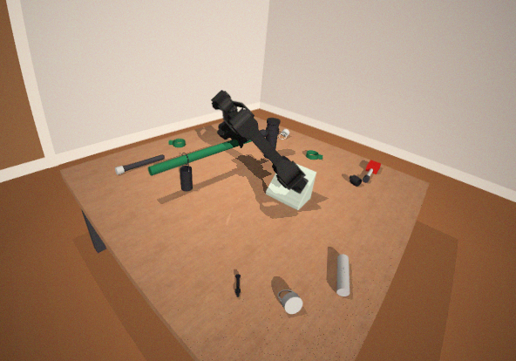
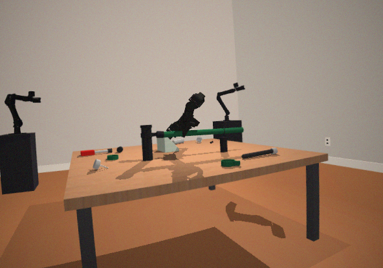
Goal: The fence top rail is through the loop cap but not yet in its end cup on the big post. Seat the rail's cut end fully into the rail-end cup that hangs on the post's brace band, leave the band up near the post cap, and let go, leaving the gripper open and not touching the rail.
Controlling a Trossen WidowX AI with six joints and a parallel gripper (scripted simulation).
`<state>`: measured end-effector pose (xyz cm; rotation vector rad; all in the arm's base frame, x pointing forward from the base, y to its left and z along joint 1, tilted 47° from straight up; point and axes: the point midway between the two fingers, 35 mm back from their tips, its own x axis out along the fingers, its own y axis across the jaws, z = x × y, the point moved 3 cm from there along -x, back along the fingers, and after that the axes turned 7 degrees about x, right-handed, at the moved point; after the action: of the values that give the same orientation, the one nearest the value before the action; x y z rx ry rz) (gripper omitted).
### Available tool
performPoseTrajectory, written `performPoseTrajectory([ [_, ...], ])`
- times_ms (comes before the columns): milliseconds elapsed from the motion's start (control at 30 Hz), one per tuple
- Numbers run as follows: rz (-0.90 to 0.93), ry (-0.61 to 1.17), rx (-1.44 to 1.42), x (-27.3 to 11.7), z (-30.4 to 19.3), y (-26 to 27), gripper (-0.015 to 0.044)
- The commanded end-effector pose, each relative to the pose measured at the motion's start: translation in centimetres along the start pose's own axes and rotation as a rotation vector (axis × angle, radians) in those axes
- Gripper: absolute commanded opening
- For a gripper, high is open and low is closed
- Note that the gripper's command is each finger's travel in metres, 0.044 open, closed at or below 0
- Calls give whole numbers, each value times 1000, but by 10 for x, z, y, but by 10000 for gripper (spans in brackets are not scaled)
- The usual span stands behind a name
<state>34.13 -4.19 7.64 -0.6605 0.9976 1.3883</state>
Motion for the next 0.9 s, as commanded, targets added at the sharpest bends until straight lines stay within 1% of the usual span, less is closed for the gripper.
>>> performPoseTrajectory([
  [0, -4, 13, 3, -2, -4, 0, 0],
  [867, 0, 1, -1, 0, -1, 0, 0],
])
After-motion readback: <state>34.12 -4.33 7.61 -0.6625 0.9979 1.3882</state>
